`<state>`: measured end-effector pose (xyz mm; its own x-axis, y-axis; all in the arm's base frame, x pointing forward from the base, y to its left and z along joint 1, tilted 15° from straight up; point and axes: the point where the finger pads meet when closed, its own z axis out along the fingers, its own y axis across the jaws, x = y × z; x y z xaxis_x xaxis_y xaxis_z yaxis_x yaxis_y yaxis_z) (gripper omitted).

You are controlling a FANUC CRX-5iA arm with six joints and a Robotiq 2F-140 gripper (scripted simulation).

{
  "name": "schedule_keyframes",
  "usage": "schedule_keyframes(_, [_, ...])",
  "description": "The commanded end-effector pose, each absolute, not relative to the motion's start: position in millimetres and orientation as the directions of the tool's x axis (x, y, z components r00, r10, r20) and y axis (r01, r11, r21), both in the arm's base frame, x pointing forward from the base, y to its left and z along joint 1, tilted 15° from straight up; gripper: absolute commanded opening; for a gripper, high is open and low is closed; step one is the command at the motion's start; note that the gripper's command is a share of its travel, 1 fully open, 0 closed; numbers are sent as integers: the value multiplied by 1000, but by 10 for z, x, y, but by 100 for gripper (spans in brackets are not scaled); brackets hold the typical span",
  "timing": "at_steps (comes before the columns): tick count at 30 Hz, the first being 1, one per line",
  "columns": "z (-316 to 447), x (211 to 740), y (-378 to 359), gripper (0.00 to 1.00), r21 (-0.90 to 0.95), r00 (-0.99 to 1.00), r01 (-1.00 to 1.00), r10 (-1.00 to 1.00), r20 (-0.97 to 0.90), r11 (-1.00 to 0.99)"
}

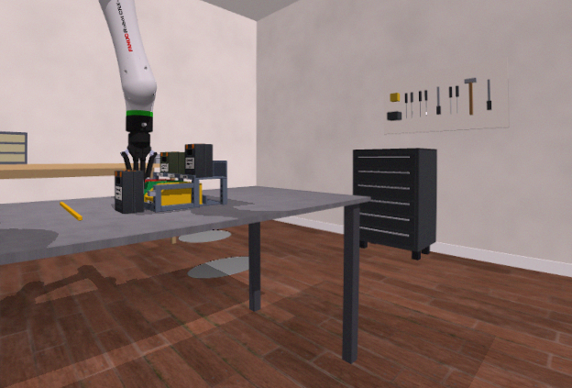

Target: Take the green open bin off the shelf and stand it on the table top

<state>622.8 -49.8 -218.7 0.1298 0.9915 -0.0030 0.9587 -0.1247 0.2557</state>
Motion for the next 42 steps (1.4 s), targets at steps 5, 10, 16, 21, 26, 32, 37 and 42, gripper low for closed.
schedule_keyframes(5, [-2185,6229,-498,0,256,130,959,992,-3,-125])
schedule_keyframes(10, [-2185,6229,-498,0,256,130,959,992,-3,-125])
schedule_keyframes(16, [-2185,6229,-498,0,256,130,959,992,-3,-125])
schedule_keyframes(21, [-2185,6229,-498,0,256,130,959,992,-3,-125])
schedule_keyframes(26, [-2185,6229,-498,0,256,130,959,992,-3,-125])
schedule_keyframes(32, [-2185,6229,-498,0,256,130,959,992,-3,-125])
schedule_keyframes(37, [-2123,6213,-496,0,256,130,959,992,-3,-125])
schedule_keyframes(42, [-2108,6209,-495,0,256,130,959,992,-3,-125])
